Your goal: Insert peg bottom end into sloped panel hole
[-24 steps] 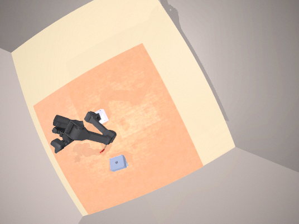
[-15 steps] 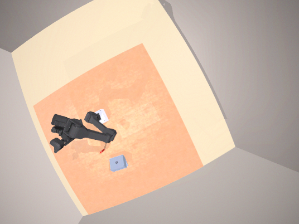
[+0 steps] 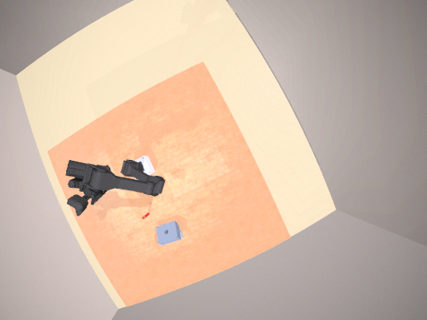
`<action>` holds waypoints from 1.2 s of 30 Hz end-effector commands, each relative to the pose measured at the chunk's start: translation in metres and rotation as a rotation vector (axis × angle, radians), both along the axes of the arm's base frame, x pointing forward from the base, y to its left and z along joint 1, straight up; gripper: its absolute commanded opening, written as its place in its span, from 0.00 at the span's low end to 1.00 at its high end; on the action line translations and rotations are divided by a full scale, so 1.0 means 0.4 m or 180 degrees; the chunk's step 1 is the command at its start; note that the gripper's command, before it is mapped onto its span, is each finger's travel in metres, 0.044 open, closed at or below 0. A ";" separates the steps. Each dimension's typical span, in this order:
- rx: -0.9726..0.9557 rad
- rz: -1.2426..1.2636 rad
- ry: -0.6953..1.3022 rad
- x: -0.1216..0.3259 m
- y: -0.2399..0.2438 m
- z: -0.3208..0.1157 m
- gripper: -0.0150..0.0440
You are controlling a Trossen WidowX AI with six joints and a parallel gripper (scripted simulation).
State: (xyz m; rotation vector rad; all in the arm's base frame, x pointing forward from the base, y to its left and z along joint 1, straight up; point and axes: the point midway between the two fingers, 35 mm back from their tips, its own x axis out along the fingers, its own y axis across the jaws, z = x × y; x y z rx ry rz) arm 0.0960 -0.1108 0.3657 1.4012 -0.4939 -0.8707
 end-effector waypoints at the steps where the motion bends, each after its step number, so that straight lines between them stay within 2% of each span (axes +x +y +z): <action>1: 0.0065 0.0097 0.0075 -0.010 -0.012 -0.010 1.00; 36: 0.0439 0.1002 0.0793 -0.002 -0.100 -0.104 1.00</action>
